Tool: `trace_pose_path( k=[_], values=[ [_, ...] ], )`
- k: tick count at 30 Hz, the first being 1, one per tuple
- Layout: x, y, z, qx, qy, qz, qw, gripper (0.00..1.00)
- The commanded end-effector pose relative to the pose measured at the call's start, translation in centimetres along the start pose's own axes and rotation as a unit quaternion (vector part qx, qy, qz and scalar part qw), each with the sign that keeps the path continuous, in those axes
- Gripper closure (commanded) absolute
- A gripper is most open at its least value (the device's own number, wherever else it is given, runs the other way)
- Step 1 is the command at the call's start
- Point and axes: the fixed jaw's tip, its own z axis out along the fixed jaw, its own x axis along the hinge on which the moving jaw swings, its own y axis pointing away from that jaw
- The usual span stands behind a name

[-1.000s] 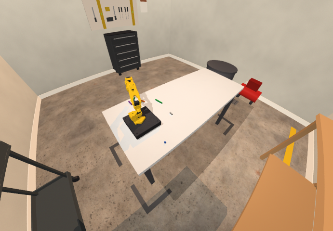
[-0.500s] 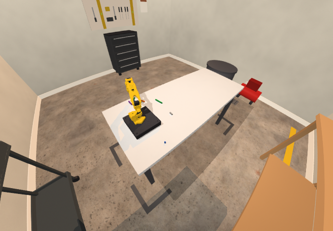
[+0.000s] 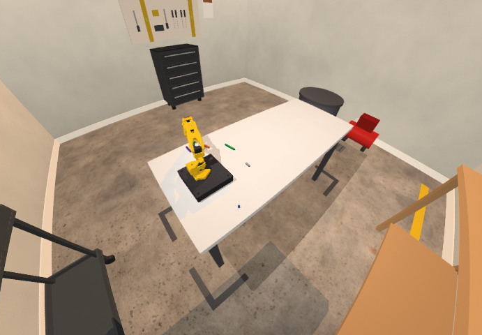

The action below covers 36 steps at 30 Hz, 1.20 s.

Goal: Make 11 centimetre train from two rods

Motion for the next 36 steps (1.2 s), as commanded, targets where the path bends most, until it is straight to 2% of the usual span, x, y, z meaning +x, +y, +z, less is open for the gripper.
trace_pose_path(
  k=[1,7,15,16,36],
  values=[
    [0.4,0.0,1.3,0.005,0.01,0.001,1.0,0.81],
    [0.5,0.0,1.8,0.005,0.01,0.001,1.0,0.81],
    [0.5,-0.1,1.9,0.005,0.01,0.001,1.0,0.81],
    [0.9,-0.2,2.4,0.008,0.016,0.001,1.0,0.81],
    [0.9,-0.2,2.4,0.008,0.016,0.001,1.0,0.82]
  ],
)
